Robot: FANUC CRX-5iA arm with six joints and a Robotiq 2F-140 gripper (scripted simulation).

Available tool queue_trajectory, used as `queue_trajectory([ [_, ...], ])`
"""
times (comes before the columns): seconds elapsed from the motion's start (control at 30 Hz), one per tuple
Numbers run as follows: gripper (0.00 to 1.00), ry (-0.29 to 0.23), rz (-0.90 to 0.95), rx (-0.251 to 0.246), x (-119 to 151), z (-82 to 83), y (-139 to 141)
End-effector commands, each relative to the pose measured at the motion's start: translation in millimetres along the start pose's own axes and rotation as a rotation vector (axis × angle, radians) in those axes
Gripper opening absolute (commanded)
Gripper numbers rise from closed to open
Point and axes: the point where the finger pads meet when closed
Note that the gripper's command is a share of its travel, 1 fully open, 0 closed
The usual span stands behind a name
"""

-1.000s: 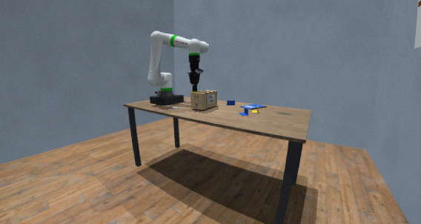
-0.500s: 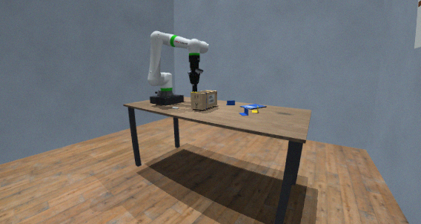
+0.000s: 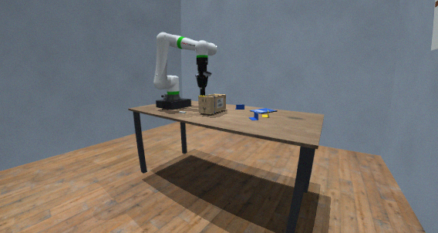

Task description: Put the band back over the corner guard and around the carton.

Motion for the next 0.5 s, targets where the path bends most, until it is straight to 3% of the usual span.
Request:
queue_trajectory([
  [0.0,0.18,0.002,0.0,0.0,-0.6,1.3,0.1],
  [0.47,0.18,0.002,0.0,0.0,-0.6,6.5,0.1],
])
Point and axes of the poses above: the point where the finger pads meet when closed, its own z axis back along the fingers, its own y axis across the jaws, x = y × z, and after that the axes turned 7 degrees about -z, right-handed
